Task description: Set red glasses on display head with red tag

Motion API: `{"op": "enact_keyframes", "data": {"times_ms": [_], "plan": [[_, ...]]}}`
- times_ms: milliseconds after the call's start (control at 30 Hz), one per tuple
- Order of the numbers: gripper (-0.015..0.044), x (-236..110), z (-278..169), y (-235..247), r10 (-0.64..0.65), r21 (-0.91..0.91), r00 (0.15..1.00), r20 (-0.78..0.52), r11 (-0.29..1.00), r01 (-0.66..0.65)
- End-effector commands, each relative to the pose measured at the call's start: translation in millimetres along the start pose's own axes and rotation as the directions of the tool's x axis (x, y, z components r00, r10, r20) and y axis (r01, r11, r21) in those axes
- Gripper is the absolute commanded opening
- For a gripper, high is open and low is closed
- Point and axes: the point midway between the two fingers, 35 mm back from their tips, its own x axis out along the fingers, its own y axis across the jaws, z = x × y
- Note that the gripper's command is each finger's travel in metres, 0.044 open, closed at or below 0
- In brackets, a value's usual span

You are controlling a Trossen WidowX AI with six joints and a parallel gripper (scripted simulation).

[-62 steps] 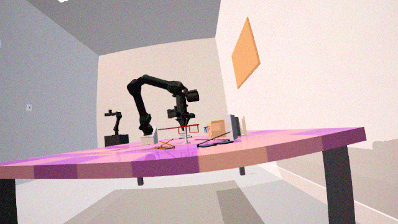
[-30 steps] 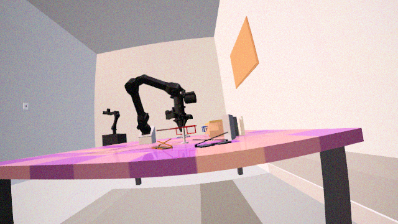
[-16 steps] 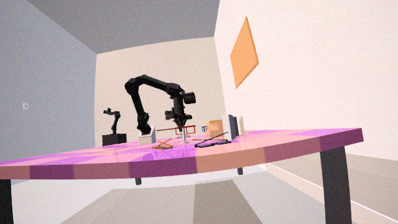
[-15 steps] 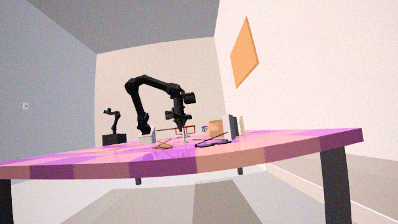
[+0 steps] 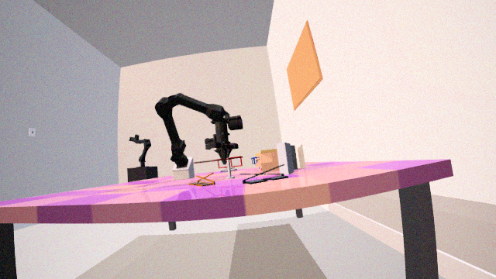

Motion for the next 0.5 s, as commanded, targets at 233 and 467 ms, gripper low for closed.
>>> {"op": "enact_keyframes", "data": {"times_ms": [233, 467], "plan": [[0.0, -0.2, 7.1, -2.4, 0.002, 0.005, 1.0, -0.002, 1.0, -0.002], [0.0, -0.1, 11.3, -3.7, 0.002, 0.005, 1.0, -0.002, 1.0, -0.002]]}}
